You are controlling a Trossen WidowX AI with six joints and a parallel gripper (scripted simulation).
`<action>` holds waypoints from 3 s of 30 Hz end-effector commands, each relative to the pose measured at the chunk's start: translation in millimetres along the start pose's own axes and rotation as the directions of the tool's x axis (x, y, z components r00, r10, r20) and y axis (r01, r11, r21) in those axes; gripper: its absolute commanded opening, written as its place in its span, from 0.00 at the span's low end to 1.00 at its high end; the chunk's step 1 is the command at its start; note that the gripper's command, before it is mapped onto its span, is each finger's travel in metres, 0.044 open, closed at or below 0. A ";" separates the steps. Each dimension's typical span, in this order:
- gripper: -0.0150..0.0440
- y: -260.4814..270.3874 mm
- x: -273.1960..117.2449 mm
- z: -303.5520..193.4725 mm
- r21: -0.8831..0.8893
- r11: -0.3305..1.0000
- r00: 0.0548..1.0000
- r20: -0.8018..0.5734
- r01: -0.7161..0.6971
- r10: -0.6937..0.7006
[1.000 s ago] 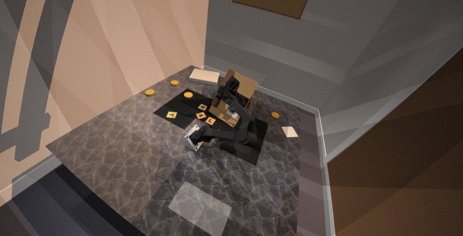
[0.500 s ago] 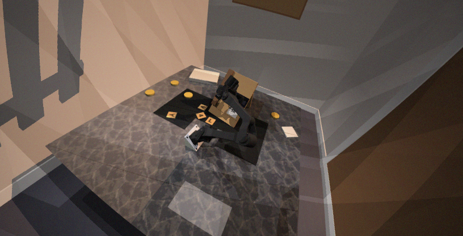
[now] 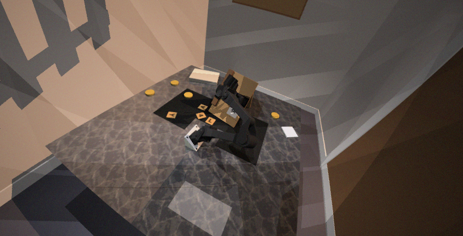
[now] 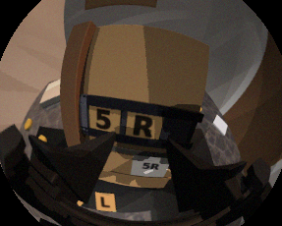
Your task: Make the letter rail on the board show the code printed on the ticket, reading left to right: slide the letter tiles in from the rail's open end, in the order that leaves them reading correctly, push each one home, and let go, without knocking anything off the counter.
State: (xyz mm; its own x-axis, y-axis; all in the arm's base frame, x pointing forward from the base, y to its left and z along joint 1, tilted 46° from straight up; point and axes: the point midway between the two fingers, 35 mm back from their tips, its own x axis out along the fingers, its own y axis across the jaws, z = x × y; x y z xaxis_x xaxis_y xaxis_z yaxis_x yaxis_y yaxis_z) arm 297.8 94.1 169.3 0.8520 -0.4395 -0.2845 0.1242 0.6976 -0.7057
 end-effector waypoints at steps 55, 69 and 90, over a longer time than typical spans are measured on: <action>0.25 -39.9 14.5 21.8 0.007 1.000 0.769 -0.640 0.007 -0.001; 0.25 -39.7 14.6 21.9 0.007 1.000 0.769 -0.640 0.007 -0.001; 0.25 -38.5 25.0 22.3 0.007 1.000 0.769 -0.639 0.007 -0.001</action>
State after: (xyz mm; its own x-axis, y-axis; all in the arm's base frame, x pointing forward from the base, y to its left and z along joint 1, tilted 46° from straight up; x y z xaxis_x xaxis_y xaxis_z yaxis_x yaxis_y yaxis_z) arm 323.6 70.6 204.8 0.3327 -0.7013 -0.6305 0.1359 0.6973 -0.7038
